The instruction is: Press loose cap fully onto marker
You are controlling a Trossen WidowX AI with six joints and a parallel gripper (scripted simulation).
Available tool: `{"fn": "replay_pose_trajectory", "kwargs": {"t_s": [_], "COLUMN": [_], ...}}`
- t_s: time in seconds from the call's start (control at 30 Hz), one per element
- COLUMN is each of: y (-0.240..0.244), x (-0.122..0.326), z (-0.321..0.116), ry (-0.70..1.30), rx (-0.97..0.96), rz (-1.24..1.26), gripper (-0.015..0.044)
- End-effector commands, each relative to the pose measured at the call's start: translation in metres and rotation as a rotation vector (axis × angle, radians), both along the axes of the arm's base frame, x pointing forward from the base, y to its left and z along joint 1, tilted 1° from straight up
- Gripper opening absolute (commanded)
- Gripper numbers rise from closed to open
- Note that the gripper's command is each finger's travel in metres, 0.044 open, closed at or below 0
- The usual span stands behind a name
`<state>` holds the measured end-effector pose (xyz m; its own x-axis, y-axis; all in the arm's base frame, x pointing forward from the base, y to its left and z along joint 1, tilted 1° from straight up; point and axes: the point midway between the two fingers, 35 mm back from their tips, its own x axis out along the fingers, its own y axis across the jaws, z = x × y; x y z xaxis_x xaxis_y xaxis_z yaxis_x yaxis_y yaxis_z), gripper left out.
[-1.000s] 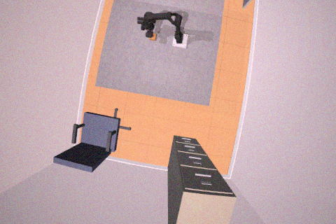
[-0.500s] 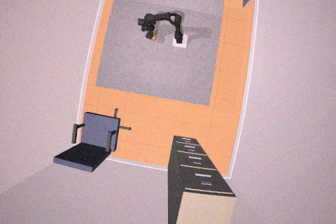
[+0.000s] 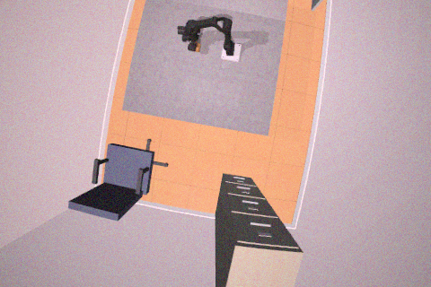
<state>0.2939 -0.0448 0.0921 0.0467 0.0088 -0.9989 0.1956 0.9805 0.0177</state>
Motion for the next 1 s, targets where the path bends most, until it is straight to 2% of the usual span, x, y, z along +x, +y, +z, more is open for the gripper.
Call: {"fn": "replay_pose_trajectory", "kwargs": {"t_s": [0.0,0.3,0.83,0.87,0.97], "y": [-0.0002,-0.0002,0.0002,0.0002,0.0001], "x": [-0.0003,-0.0003,-0.0007,-0.0007,-0.0005], "z": [-0.006,-0.006,-0.0053,-0.0053,-0.0034], "ry": [0.0,0.0,0.002,0.002,0.002], "rx": [-0.003,-0.003,0.0,0.0,0.0], "rz": [-0.005,-0.005,0.0,0.0,0.0], "gripper": [0.0,0.0,0.042,0.044,0.044]}}
